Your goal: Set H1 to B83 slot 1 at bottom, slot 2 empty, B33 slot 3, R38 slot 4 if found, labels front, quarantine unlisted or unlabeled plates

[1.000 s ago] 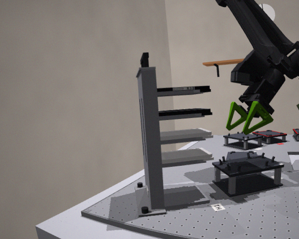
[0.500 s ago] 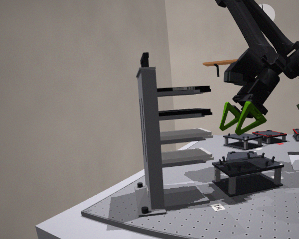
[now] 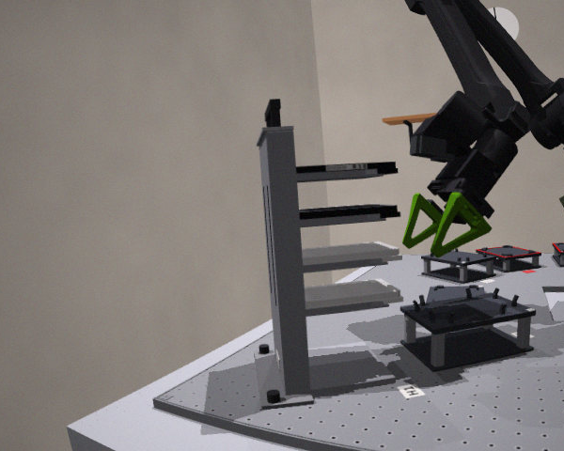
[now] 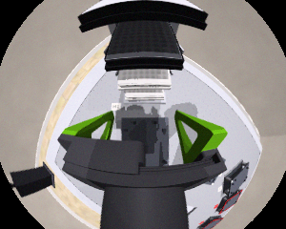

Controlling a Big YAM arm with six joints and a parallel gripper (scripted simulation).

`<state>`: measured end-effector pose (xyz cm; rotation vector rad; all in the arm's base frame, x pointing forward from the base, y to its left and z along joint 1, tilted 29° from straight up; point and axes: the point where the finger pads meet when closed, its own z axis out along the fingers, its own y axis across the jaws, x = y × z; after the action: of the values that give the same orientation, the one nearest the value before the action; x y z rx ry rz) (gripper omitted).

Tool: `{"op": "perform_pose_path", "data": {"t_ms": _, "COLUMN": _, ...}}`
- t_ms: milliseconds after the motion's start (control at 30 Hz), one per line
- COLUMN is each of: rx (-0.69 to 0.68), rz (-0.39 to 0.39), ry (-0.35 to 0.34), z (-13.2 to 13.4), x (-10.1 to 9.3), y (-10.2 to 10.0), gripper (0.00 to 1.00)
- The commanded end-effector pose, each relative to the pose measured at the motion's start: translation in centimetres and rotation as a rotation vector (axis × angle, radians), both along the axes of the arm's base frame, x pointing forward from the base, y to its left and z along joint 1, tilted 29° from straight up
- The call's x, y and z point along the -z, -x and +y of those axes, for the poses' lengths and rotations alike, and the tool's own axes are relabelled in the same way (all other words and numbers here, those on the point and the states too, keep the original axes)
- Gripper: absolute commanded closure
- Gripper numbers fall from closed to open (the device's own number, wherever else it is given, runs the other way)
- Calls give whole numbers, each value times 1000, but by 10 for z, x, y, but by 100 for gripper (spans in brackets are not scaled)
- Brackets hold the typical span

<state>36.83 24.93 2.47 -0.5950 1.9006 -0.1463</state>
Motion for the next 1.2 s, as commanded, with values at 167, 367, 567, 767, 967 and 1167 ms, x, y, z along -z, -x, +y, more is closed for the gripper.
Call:
{"op": "perform_pose_path", "data": {"t_ms": 167, "rx": 2, "rz": -18, "ry": -1, "z": 6, "x": -12, "y": -15, "gripper": 0}}
{"op": "perform_pose_path", "data": {"t_ms": 367, "rx": 1, "rz": -19, "ry": -2, "z": 10, "x": -15, "y": -22, "gripper": 0}}
{"op": "perform_pose_path", "data": {"t_ms": 567, "rx": 2, "rz": -18, "ry": -1, "z": 12, "x": -17, "y": -27, "gripper": 0}}
{"op": "perform_pose_path", "data": {"t_ms": 767, "rx": 1, "rz": -15, "ry": 2, "z": 16, "x": -17, "y": -33, "gripper": 0}}
{"op": "perform_pose_path", "data": {"t_ms": 967, "rx": 2, "rz": -8, "ry": 9, "z": 18, "x": -15, "y": -39, "gripper": 0}}
{"op": "perform_pose_path", "data": {"t_ms": 1167, "rx": -3, "rz": 5, "ry": 22, "z": 17, "x": -10, "y": -37, "gripper": 0}}
